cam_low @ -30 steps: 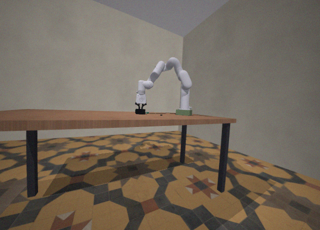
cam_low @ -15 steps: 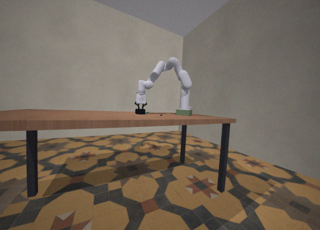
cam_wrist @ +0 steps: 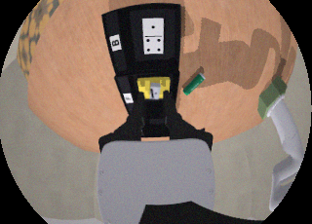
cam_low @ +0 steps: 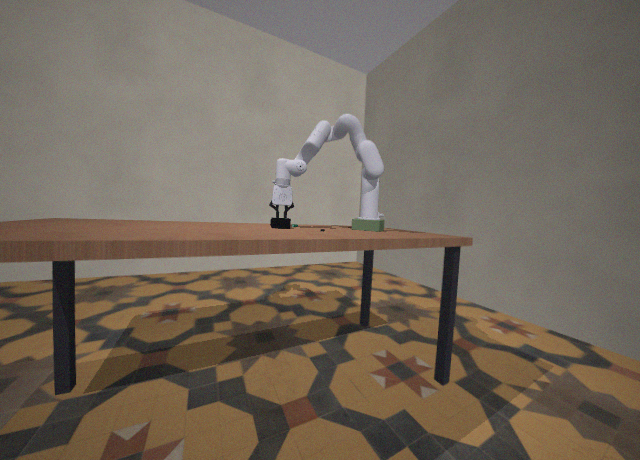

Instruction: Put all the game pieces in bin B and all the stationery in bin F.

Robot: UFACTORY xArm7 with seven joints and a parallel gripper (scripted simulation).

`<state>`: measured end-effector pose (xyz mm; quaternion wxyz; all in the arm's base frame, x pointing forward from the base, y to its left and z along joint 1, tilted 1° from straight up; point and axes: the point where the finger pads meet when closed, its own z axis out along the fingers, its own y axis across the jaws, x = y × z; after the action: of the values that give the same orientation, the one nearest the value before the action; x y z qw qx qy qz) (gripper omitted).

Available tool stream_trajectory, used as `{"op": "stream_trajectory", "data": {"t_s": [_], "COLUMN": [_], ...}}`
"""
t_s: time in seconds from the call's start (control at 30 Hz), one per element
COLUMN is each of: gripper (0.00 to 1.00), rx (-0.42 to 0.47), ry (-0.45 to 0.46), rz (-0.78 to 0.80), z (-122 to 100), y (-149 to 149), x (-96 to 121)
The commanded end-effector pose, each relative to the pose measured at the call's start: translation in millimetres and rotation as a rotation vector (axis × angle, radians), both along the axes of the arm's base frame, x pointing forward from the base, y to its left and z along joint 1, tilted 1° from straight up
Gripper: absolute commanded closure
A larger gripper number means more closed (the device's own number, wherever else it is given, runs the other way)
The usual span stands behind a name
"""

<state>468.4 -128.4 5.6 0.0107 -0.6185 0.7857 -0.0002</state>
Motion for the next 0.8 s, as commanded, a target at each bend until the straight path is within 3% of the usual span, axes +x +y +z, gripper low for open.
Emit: {"op": "stream_trajectory", "data": {"t_s": [0.0, 0.5, 0.73, 0.77], "gripper": [0.71, 0.71, 0.71, 0.0], "rx": [-0.001, -0.001, -0.001, -0.001], "ry": [-0.004, -0.004, -0.004, -0.004], "rz": [0.0, 0.0, 0.0, 0.0], "z": [7, 32, 32, 36], "y": [-1, -1, -1, -1], "x": [1, 1, 1, 1]}}
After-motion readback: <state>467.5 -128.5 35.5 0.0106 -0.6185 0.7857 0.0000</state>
